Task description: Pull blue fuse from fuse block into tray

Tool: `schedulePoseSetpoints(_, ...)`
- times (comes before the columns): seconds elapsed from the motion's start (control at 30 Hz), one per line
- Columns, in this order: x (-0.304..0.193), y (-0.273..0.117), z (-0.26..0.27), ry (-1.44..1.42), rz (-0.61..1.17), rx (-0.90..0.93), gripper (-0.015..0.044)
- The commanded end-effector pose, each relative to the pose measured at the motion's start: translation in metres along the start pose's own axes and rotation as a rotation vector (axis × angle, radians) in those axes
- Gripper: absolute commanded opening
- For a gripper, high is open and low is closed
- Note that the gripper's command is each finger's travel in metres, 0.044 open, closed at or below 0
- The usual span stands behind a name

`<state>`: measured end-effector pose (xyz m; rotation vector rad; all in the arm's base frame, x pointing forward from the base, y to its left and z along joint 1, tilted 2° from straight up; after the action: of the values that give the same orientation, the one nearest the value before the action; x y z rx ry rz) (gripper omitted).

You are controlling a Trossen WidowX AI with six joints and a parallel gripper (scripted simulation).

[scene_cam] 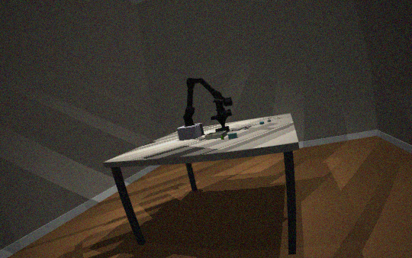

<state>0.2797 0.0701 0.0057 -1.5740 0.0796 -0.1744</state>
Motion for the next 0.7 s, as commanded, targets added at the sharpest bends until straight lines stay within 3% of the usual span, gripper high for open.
schedulePoseSetpoints(0.0, 0.0011, -0.004, 0.0007, -0.001, -0.004, 0.004, 0.0)
schedulePoseSetpoints(0.67, 0.0011, -0.0139, 0.0008, -0.002, -0.003, 0.006, 0.0)
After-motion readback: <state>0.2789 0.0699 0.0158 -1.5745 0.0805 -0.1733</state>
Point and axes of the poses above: the point midway between the two fingers, 35 mm back from their tips, its own y axis out along the fingers, its own z axis across the jaws, x = y × z, the point moved 1 cm from there along -y, back along the fingers, and after that the axes turned 11 degrees about -y, right-handed, at the moved point
